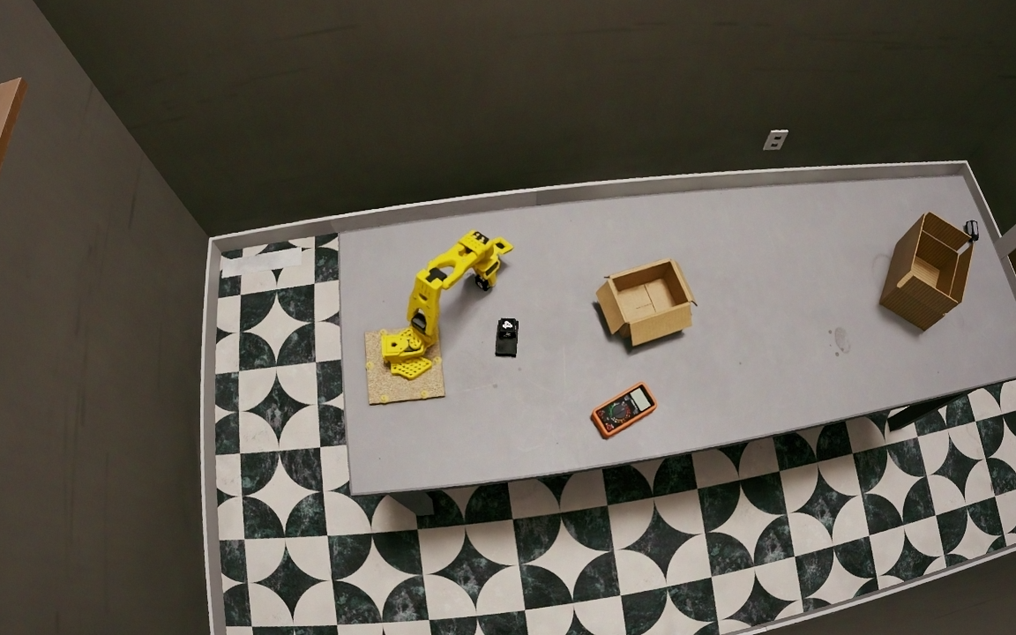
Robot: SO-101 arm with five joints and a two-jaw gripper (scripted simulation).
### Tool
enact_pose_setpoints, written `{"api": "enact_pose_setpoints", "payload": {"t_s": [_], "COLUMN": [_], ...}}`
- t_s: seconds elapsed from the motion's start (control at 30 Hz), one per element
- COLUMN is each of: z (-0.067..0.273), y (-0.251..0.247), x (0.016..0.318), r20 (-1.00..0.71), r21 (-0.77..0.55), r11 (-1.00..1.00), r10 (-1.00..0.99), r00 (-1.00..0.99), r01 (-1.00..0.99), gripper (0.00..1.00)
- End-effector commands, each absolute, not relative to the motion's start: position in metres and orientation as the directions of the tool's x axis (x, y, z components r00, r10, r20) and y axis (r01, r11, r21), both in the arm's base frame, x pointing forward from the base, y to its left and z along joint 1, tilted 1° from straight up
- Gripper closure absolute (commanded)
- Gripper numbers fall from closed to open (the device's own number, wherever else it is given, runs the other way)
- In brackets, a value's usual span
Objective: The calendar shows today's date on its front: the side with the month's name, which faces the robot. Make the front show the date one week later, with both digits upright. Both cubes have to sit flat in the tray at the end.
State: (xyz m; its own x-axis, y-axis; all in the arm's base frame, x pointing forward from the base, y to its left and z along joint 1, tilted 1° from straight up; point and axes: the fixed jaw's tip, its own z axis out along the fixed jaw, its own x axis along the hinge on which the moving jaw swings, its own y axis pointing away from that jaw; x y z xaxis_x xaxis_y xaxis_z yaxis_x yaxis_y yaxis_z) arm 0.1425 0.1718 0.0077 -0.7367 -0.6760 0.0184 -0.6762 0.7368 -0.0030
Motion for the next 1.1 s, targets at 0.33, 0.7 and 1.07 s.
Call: {"api": "enact_pose_setpoints", "payload": {"t_s": [0.33, 0.7, 1.07], "z": [0.041, 0.054, 0.058], "y": [0.174, 0.174, 0.174], "x": [0.142, 0.14, 0.141], "r20": [0.015, 0.015, 0.014], "r21": [-0.002, -0.002, -0.002], "r11": [0.734, 0.734, 0.734], "r10": [-0.679, -0.679, -0.679], "r00": [-0.734, -0.734, -0.734], "r01": [-0.679, -0.679, -0.679], "gripper": [1.0, 1.0, 1.0]}}
